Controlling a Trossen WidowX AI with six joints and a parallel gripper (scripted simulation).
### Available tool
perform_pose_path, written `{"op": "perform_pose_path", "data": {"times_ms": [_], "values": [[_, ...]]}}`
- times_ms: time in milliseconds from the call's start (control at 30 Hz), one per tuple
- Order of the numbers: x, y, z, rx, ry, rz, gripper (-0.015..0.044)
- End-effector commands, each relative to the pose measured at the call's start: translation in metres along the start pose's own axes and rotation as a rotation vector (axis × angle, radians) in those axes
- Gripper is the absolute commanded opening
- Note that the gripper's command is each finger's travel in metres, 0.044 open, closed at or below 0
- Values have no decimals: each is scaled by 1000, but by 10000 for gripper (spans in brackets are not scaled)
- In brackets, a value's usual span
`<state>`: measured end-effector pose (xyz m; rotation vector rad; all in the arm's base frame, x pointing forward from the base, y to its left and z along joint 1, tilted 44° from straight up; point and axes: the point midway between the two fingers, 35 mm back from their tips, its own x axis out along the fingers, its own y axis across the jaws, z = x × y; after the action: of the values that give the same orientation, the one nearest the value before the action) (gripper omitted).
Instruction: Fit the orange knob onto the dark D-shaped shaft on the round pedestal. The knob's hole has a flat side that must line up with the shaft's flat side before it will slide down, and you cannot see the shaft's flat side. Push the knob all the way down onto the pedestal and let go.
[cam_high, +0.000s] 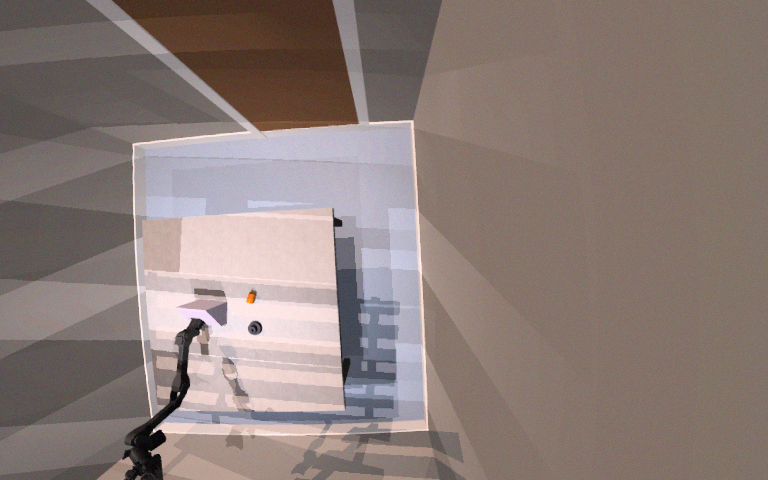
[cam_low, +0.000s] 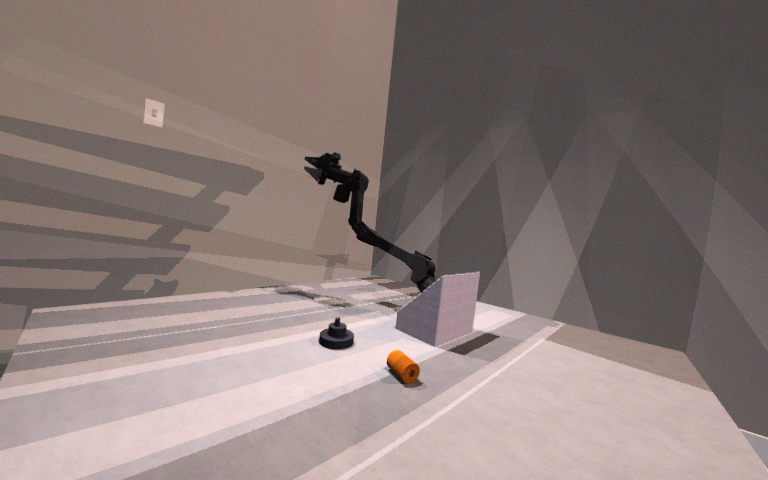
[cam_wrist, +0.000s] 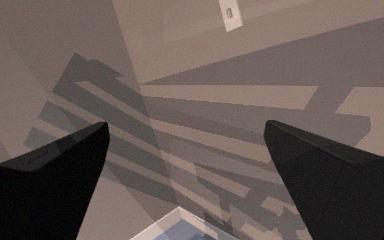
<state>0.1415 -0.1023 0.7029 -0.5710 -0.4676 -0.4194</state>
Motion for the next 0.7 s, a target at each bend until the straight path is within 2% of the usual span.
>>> {"op": "perform_pose_path", "data": {"times_ms": [0,100,233,400,667], "values": [[-2,2,7,-7,-14,-4,426],[-27,32,71,-88,-153,-23,440],[-44,60,108,-143,-238,-19,440],[-73,127,164,-252,-380,22,440],[-106,264,205,-432,-529,176,440]]}}
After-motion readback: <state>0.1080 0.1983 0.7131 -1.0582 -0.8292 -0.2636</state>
